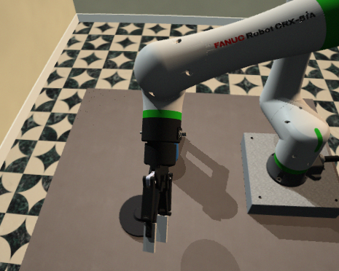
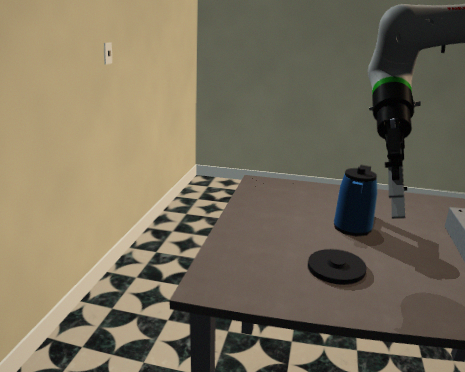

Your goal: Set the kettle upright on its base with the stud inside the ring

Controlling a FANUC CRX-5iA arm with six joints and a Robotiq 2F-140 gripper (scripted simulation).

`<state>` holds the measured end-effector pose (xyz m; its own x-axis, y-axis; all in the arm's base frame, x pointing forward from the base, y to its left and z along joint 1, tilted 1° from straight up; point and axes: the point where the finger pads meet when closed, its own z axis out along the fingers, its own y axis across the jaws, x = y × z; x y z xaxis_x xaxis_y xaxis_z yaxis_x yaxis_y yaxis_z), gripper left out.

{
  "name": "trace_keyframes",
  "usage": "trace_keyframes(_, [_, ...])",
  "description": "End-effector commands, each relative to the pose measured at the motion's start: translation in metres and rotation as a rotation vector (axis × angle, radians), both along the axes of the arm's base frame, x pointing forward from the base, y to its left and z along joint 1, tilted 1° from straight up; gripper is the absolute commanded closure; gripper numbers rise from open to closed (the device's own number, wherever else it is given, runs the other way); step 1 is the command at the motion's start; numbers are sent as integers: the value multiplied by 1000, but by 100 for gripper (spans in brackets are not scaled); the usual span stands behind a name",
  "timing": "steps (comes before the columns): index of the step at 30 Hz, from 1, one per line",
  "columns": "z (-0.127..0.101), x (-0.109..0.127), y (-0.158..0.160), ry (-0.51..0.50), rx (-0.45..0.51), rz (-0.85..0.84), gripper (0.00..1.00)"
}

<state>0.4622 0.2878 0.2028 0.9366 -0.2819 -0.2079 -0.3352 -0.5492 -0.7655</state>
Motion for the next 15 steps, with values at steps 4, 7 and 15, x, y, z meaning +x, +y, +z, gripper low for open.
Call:
trace_keyframes(4, [30,-1,4,-151,-187,352,53])
trace_keyframes(7, [36,-1,4,-191,-231,432,53])
trace_keyframes(15, [51,-2,4,-360,-426,787,53])
